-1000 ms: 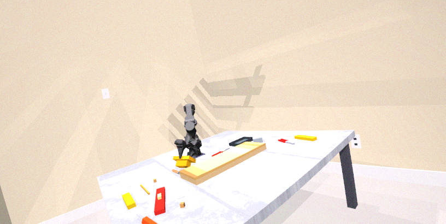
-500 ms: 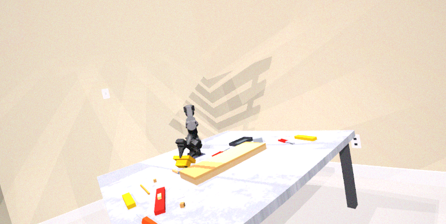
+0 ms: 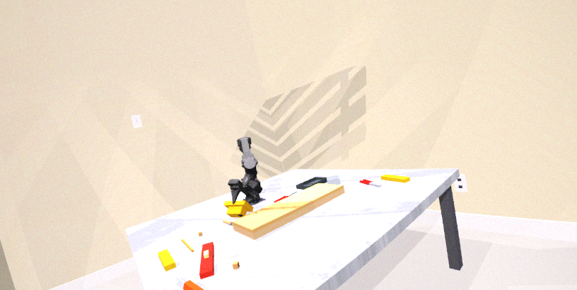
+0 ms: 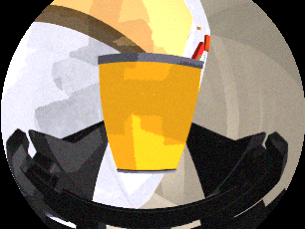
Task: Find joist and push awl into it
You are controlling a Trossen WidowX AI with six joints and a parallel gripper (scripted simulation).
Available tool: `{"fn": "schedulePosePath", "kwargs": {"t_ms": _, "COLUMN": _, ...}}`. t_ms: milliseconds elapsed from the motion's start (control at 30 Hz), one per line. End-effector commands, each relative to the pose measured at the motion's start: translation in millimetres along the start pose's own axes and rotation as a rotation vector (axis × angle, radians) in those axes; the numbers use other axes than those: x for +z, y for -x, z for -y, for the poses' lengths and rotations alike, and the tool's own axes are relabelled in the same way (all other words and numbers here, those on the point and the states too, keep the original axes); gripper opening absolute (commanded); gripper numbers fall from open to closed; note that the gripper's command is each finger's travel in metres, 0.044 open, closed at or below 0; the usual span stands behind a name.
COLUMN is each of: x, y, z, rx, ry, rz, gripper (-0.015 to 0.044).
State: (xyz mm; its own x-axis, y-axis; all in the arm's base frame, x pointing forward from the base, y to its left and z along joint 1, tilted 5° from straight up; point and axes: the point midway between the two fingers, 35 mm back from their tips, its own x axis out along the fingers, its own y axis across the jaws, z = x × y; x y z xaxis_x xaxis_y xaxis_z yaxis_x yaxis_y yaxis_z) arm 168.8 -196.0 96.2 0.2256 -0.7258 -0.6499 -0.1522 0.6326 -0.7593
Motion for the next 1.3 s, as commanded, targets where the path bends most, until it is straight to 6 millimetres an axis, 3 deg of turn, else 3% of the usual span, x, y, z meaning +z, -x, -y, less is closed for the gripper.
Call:
{"fn": "schedulePosePath", "kwargs": {"t_ms": 0, "x": 1, "y": 0, "z": 3, "rx": -0.020, "ry": -0.012, "rz": 0.001, "gripper": 0.0000}}
{"fn": "schedulePosePath", "kwargs": {"t_ms": 433, "x": 1, "y": -13, "z": -16, "rx": 0.004, "ry": 0.005, "rz": -0.001, "gripper": 0.0000}}
{"fn": "schedulePosePath", "kwargs": {"t_ms": 1000, "x": 0, "y": -11, "z": -16, "rx": 0.010, "ry": 0.010, "rz": -0.003, "gripper": 0.0440}}
{"fn": "schedulePosePath", "kwargs": {"t_ms": 1267, "x": 0, "y": -5, "z": -16, "rx": 0.013, "ry": 0.010, "rz": -0.003, "gripper": 0.0440}}
